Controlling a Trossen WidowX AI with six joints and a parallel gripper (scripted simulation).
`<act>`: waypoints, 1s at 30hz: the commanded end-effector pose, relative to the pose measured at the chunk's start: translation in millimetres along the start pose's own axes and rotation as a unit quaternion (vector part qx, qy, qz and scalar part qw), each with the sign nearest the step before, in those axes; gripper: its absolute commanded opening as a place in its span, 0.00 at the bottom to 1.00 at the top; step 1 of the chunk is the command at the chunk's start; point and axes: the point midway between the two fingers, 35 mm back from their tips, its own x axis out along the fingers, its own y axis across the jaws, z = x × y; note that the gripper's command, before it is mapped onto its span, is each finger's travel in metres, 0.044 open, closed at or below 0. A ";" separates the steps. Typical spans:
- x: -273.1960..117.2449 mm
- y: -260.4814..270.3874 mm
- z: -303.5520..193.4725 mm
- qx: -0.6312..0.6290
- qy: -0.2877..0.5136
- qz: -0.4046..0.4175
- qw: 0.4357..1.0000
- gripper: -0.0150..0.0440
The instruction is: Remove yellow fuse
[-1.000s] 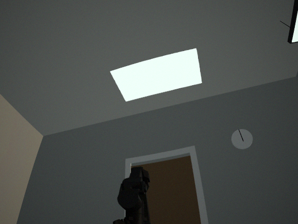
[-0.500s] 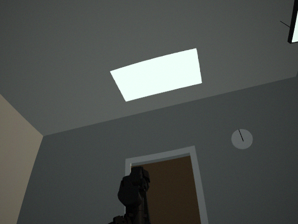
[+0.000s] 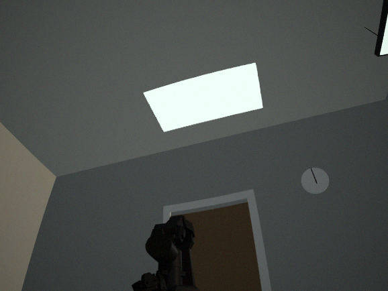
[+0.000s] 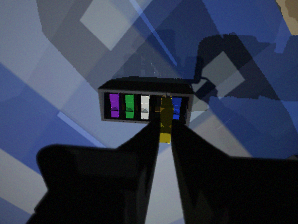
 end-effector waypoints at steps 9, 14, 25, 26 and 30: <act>-2.3 -28.5 56.3 0.001 -0.003 -0.002 1.000 0.25; -2.8 -44.5 78.5 0.001 -0.004 -0.002 1.000 0.25; -3.5 -88.0 123.0 0.001 -0.006 -0.005 1.000 0.25; -3.6 -92.5 126.7 0.001 -0.006 -0.005 1.000 0.25; -3.8 -111.4 140.6 0.001 -0.007 -0.006 1.000 0.25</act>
